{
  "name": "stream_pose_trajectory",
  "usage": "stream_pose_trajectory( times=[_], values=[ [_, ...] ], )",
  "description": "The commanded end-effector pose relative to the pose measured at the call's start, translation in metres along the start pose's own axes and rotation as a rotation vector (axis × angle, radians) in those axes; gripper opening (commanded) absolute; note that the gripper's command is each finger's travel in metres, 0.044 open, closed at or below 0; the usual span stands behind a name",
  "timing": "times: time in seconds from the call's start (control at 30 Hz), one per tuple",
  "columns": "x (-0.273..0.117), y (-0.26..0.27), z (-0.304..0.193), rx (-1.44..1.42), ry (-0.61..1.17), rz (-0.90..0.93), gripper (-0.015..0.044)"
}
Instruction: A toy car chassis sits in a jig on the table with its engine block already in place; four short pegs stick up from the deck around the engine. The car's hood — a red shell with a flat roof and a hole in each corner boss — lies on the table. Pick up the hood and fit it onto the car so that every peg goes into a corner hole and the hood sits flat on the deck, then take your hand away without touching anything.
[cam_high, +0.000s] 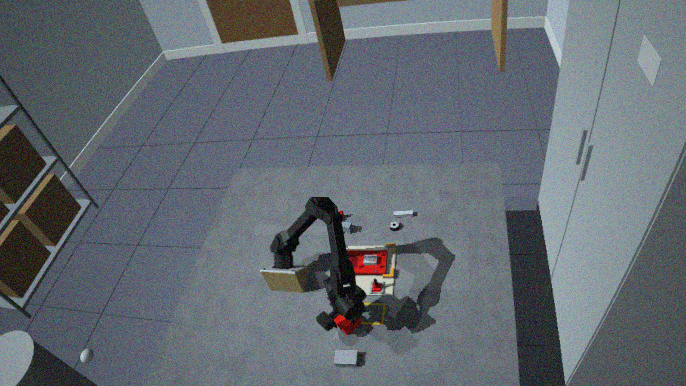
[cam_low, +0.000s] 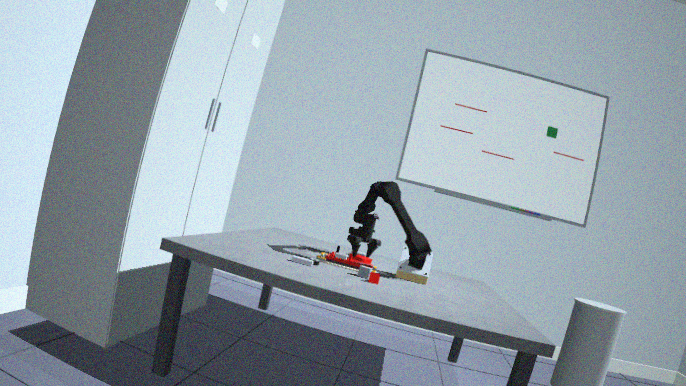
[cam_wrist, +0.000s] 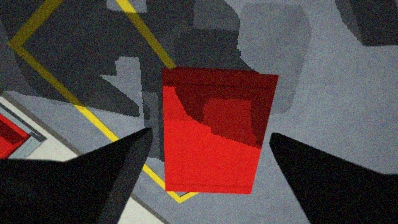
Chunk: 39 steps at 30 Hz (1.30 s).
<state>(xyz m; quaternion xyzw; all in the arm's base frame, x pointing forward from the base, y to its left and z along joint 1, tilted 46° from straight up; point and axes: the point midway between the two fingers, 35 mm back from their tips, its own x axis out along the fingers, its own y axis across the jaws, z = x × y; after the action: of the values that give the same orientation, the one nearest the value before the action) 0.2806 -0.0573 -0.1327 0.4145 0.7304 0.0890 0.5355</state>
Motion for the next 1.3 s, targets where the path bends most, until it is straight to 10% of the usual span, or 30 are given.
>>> stream_pose_trajectory(
  times=[0.0,0.47,0.9,1.27],
  values=[
    [0.004,-0.001,-0.001,0.009,0.003,0.004,0.044],
    [0.01,-0.001,-0.001,0.009,0.003,0.004,0.044],
    [0.007,0.0,0.0,0.0,0.0,0.0,0.0275],
    [-0.012,0.0,0.0,0.002,0.0,0.002,0.0]
  ],
)
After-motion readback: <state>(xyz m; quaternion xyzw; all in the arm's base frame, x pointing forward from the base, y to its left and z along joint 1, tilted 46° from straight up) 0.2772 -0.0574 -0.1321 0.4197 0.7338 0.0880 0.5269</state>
